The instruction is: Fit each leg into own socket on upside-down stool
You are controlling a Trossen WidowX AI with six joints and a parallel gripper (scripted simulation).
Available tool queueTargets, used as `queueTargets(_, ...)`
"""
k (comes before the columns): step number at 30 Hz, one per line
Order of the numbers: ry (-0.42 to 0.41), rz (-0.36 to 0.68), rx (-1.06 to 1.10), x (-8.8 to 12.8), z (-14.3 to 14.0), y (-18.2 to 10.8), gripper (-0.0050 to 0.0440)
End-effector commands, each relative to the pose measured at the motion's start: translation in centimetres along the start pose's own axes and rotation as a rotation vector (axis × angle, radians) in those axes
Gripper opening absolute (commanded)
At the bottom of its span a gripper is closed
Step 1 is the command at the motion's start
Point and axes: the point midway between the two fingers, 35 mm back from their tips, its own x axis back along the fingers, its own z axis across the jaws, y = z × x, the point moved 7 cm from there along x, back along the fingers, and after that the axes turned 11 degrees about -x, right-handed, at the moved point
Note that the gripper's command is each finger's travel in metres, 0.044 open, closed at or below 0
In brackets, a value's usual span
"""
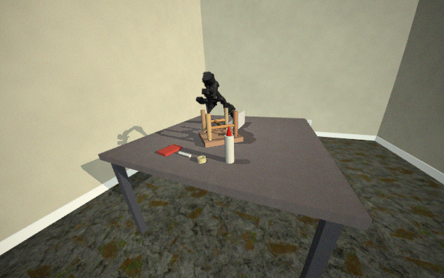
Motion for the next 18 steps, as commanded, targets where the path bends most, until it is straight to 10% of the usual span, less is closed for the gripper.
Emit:
queueTargets(1,-0.005,0.02,0.003,-1.09,-0.32,-0.55,0.0)
queueTargets(18,-0.005,0.02,0.003,-1.3,-0.35,-0.68,0.0)
